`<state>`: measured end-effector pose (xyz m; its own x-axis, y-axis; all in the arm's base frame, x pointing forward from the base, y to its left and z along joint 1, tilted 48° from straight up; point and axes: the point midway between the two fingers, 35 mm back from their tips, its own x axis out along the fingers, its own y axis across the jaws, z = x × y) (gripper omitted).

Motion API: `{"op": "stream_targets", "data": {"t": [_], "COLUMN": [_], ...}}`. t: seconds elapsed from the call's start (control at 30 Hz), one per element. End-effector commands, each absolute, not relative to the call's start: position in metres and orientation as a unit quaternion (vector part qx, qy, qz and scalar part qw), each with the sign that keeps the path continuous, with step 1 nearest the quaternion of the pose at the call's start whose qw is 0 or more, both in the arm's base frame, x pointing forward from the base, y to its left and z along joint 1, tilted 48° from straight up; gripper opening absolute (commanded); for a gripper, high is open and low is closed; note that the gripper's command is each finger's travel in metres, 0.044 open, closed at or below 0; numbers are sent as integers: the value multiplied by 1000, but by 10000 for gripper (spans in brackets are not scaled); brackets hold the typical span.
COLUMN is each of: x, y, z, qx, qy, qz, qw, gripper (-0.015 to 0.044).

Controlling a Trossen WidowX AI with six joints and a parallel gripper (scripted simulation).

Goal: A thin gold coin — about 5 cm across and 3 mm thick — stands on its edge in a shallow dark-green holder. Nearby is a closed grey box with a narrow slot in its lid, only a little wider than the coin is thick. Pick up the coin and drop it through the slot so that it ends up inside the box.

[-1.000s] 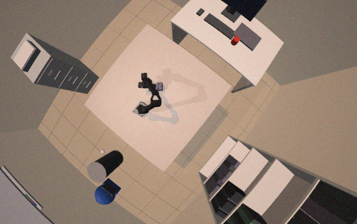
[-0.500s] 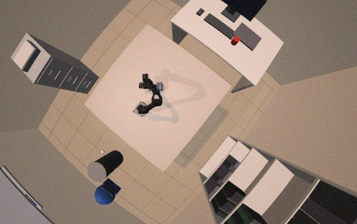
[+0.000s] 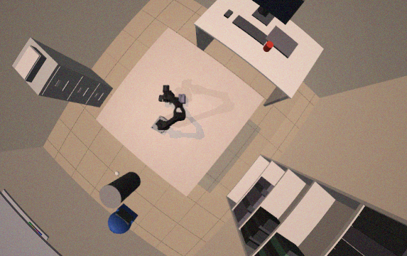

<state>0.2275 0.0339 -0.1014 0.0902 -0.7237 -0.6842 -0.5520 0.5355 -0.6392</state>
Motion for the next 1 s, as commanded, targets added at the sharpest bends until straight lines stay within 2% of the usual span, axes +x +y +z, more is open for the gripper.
{"op": "stream_targets", "data": {"t": [0.0,0.97], "x": [227,226], "y": [33,75], "z": [-101,-67], "qx": [-480,-478], "qy": [669,669], "qz": [-76,-72], "qw": [563,565], "gripper": [0,0]}}
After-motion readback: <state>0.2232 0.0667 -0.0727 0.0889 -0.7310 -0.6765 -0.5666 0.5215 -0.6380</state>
